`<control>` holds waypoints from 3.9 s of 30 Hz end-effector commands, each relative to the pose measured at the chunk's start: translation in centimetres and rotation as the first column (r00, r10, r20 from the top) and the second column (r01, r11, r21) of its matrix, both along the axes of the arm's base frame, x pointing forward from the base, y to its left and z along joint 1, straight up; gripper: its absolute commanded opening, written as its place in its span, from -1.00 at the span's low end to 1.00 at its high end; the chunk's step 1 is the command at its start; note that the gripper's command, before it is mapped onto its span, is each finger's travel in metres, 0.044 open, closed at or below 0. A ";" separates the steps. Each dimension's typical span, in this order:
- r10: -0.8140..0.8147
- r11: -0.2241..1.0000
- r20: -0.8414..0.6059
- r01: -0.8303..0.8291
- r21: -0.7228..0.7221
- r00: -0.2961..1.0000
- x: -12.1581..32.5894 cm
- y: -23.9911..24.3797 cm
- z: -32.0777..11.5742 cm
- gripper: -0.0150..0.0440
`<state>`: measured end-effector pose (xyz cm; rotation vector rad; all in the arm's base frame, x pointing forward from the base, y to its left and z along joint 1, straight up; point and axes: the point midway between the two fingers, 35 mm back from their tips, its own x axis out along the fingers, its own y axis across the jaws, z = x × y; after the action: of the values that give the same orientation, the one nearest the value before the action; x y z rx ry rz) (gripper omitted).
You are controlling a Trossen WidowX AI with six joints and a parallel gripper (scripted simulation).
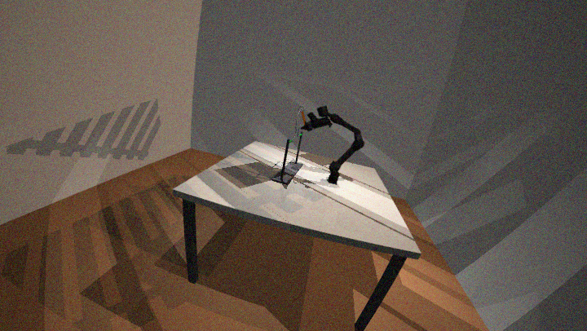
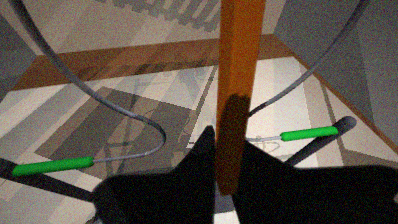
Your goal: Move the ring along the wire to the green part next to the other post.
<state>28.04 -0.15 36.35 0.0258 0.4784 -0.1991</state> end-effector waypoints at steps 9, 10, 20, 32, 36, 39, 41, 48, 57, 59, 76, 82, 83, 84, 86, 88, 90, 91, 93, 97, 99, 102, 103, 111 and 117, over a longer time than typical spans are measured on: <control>-0.003 0.988 -0.015 0.001 -0.153 1.000 0.0 -0.6 -0.2 -1.00; -0.003 0.986 -0.015 0.001 -0.165 1.000 0.0 -0.7 -0.2 -1.00; -0.008 0.958 -0.023 0.001 -0.287 1.000 -0.1 -1.2 -0.1 -1.00; -0.013 0.904 -0.031 -0.001 -0.427 0.999 -0.1 -1.7 0.1 -1.00; -0.015 0.882 -0.034 -0.003 -0.472 0.999 -0.1 -1.9 0.2 -1.00; -0.017 0.863 -0.036 -0.004 -0.504 0.999 -0.1 -2.1 0.2 -1.00; -0.018 0.851 -0.037 -0.004 -0.526 0.999 -0.1 -2.2 0.3 -1.00; -0.022 0.801 -0.042 -0.007 -0.598 0.999 -0.2 -2.5 0.5 -1.00; -0.028 0.729 -0.047 -0.012 -0.685 0.999 -0.2 -2.8 0.8 -1.00; -0.029 0.711 -0.048 -0.013 -0.703 0.998 -0.2 -2.9 0.8 -1.00; -0.042 0.547 -0.057 -0.025 -0.837 0.998 -0.3 -3.5 1.5 -1.00; -0.047 0.482 -0.059 -0.030 -0.876 0.997 -0.3 -3.7 1.8 -1.00; -0.048 0.471 -0.060 -0.030 -0.882 0.997 -0.3 -3.7 1.8 -1.00; -0.049 0.460 -0.060 -0.031 -0.887 0.997 -0.3 -3.7 1.8 -1.00; -0.050 0.438 -0.061 -0.033 -0.899 0.997 -0.3 -3.8 1.9 -1.00; -0.052 0.415 -0.062 -0.035 -0.909 0.997 -0.3 -3.8 2.0 -1.00; -0.054 0.392 -0.062 -0.036 -0.919 0.997 -0.3 -3.9 2.1 -1.00; -0.055 0.380 -0.063 -0.037 -0.924 0.997 -0.3 -3.9 2.2 -1.00; -0.056 0.357 -0.063 -0.039 -0.933 0.996 -0.3 -3.9 2.3 -1.00; -0.060 0.310 -0.065 -0.043 -0.950 0.996 -0.3 -4.0 2.5 -1.00; -0.062 0.286 -0.065 -0.045 -0.957 0.996 -0.3 -4.0 2.6 -1.00; -0.065 0.250 -0.066 -0.048 -0.967 0.996 -0.3 -4.1 2.7 -1.00; -0.066 0.238 -0.066 -0.049 -0.970 0.996 -0.3 -4.1 2.8 -1.00; -0.074 0.139 -0.068 -0.057 -0.989 0.995 -0.3 -4.2 3.2 -1.00; -0.080 0.064 -0.068 -0.063 -0.996 0.994 -0.4 -4.2 3.5 -1.00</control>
<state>27.83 -4.33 39.83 -1.4226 0.3525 -0.5279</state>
